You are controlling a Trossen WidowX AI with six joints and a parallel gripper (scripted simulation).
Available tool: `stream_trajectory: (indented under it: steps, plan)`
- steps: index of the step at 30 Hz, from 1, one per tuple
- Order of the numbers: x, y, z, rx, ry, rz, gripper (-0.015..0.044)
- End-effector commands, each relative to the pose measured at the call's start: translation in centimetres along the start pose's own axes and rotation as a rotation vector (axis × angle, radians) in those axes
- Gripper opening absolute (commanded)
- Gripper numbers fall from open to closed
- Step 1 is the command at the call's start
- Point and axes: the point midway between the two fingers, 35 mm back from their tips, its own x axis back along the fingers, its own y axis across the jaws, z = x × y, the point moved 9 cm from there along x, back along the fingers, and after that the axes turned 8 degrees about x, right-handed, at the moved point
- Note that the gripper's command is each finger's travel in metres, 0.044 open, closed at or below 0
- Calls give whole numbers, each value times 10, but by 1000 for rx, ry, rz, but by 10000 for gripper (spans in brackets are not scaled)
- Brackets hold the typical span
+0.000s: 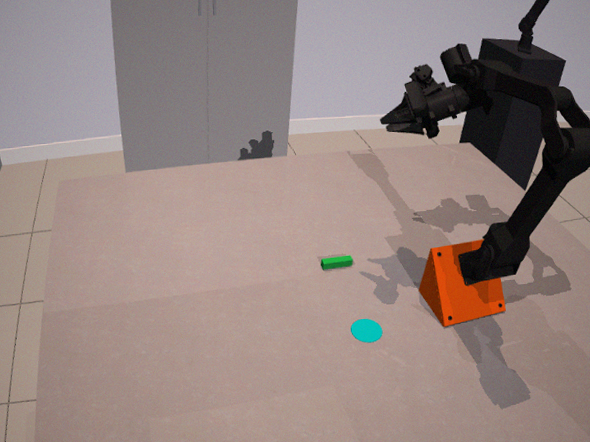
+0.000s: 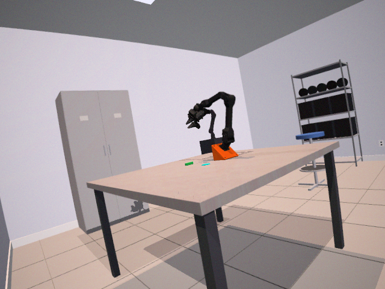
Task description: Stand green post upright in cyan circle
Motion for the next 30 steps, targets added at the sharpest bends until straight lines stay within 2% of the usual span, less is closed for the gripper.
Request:
stream_trajectory:
  steps: [1,8,17,30]
  plan:
    - [-50,22,-3,226,225,57,233]
    - [-127,58,13,600,597,90,233]
    - [-210,97,61,1045,1078,35,233]
    - [-218,93,68,1054,1087,33,233]
